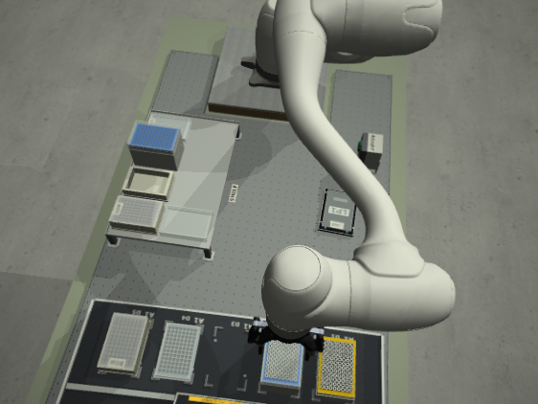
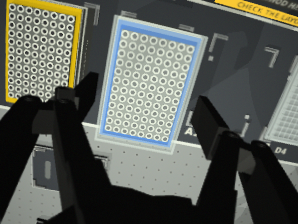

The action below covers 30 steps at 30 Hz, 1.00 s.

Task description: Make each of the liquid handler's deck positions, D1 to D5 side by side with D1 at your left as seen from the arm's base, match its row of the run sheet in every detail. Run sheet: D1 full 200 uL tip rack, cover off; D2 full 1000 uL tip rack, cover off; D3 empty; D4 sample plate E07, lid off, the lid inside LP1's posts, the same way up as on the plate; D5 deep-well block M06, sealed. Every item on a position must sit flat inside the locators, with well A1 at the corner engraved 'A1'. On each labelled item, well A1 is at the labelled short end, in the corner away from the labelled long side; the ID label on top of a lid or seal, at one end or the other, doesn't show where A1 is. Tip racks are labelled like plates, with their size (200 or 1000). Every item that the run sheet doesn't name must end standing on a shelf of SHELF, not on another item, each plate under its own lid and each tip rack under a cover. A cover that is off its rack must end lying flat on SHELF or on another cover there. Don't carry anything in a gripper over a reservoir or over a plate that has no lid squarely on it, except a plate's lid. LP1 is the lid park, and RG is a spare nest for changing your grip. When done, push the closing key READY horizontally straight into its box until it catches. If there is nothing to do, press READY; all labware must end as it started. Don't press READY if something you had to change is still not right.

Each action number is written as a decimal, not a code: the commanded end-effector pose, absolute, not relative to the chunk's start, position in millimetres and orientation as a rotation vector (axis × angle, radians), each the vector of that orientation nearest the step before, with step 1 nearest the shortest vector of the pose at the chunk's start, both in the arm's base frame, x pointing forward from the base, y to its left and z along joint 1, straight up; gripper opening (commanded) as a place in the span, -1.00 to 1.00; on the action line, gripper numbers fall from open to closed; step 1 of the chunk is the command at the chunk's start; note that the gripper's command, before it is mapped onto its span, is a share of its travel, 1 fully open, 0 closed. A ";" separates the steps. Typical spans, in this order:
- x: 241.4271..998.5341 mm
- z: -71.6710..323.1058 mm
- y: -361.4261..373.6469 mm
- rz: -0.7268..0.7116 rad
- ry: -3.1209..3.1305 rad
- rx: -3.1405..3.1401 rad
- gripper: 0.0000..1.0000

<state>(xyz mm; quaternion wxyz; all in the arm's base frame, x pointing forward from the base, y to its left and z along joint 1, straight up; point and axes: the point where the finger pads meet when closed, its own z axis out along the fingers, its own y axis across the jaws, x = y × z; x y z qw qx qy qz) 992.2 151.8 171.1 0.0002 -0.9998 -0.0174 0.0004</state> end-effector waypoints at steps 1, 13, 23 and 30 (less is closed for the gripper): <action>992.4 168.6 152.0 -0.002 -0.055 -3.140 0.34; 992.5 152.0 152.0 -0.002 -0.055 -3.140 0.34; 992.5 138.6 152.0 -0.002 -0.055 -3.140 0.34; 992.5 136.3 152.0 -0.002 -0.055 -3.140 0.34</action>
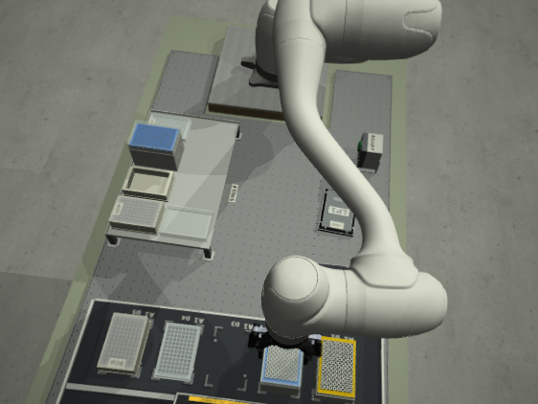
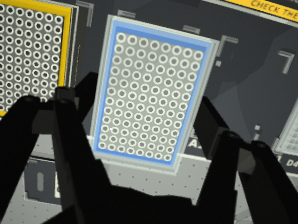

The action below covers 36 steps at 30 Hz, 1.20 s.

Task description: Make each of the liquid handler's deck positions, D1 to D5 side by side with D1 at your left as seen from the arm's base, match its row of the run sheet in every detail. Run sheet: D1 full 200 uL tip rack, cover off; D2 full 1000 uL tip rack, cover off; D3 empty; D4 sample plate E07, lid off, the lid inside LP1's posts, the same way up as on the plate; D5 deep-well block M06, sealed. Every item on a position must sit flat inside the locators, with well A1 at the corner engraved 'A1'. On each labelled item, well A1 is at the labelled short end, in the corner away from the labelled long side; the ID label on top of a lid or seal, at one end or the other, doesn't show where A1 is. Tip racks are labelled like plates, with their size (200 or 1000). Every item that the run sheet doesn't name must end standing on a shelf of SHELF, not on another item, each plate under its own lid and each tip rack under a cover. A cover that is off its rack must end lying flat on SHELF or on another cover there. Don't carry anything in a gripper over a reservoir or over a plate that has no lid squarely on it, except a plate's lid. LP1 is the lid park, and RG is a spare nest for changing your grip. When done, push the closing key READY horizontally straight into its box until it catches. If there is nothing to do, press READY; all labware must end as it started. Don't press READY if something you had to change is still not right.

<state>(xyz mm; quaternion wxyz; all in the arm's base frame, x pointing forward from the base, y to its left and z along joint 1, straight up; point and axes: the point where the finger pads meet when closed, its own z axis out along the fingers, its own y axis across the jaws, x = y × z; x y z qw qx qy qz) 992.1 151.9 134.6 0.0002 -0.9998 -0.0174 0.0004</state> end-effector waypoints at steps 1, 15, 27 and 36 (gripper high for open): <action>992.5 136.3 152.0 -0.002 -0.055 -3.140 0.34; 992.5 136.4 152.0 -0.002 -0.055 -3.140 -0.80; 992.5 136.4 152.0 -0.002 -0.055 -3.140 -0.80; 992.5 136.4 152.0 -0.002 -0.055 -3.140 -0.80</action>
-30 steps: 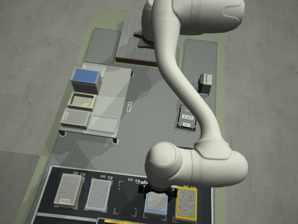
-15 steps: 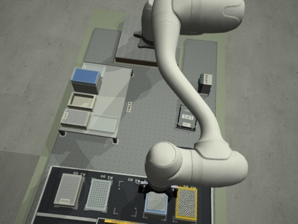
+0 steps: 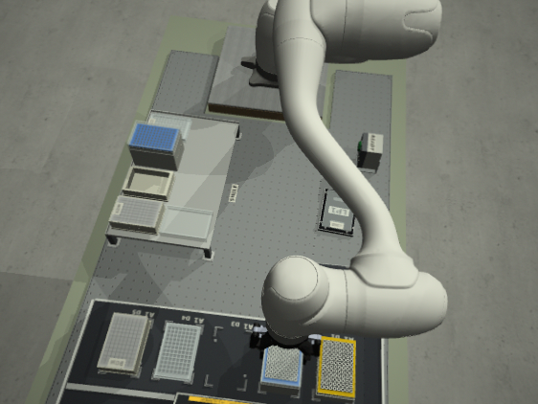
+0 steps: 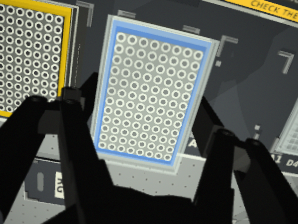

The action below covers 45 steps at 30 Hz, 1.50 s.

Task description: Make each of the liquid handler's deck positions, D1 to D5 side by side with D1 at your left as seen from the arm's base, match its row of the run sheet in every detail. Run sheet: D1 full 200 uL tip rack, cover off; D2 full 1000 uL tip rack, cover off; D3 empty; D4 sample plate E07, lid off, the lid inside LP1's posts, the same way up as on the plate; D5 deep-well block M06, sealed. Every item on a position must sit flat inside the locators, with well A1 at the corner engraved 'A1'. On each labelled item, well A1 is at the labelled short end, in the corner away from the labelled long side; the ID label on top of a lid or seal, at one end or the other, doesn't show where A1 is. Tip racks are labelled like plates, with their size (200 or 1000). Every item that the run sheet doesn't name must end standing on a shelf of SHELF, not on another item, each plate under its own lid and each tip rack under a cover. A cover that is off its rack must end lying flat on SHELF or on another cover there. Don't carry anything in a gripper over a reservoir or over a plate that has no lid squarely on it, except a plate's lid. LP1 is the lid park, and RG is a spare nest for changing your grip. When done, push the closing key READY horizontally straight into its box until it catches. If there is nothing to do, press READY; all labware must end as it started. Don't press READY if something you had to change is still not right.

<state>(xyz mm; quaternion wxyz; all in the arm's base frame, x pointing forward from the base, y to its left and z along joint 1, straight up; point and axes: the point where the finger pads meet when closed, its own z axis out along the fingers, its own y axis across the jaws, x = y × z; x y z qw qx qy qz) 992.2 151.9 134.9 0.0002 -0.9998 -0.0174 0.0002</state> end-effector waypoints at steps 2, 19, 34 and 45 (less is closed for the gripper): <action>992.5 136.4 152.0 -0.002 -0.055 -3.140 -0.80; 992.3 159.6 152.0 -0.002 -0.055 -3.140 -0.80; 992.4 181.3 152.0 -0.002 -0.055 -3.140 -0.80; 992.4 196.3 152.0 -0.002 -0.055 -3.140 -0.80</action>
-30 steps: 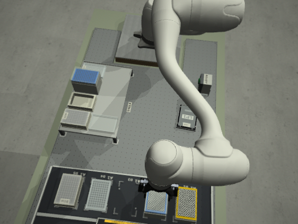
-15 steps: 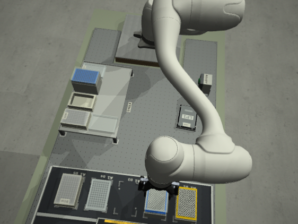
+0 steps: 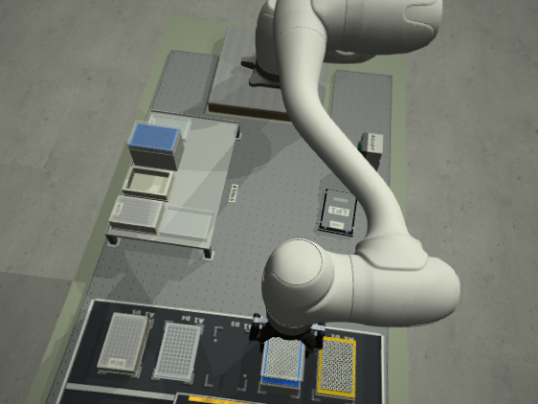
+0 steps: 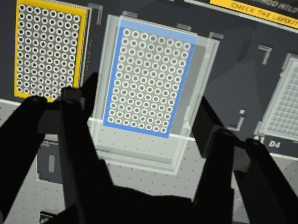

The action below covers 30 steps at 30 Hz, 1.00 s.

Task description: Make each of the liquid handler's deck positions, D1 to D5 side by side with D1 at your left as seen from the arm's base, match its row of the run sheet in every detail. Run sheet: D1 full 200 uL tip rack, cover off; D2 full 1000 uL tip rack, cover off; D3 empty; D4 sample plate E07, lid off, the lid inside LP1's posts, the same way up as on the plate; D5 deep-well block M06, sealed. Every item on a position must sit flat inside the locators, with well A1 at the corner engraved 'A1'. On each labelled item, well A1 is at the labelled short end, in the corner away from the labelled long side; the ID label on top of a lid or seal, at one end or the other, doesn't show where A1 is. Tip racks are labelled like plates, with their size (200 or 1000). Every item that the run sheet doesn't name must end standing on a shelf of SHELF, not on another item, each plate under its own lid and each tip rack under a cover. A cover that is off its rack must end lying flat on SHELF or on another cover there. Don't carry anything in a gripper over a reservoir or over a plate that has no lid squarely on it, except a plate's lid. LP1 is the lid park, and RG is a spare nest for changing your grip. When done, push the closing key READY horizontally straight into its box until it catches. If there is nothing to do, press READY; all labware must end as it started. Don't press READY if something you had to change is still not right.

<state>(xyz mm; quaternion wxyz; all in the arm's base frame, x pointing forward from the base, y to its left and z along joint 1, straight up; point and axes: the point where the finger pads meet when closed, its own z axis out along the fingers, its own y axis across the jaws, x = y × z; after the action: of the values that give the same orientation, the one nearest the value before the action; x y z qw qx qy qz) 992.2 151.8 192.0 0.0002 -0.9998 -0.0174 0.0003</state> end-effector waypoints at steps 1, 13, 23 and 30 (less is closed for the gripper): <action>992.4 197.9 152.0 -0.002 -0.055 -3.140 -0.80; 992.3 214.6 151.9 -0.002 -0.055 -3.140 -0.80; 992.3 231.3 151.9 -0.002 -0.055 -3.140 -0.80; 992.2 239.6 151.9 -0.002 -0.055 -3.140 -0.80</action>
<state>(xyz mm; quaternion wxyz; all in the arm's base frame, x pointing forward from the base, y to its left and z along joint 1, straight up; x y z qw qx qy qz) 992.1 151.8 235.4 0.0001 -0.9998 -0.0174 0.0005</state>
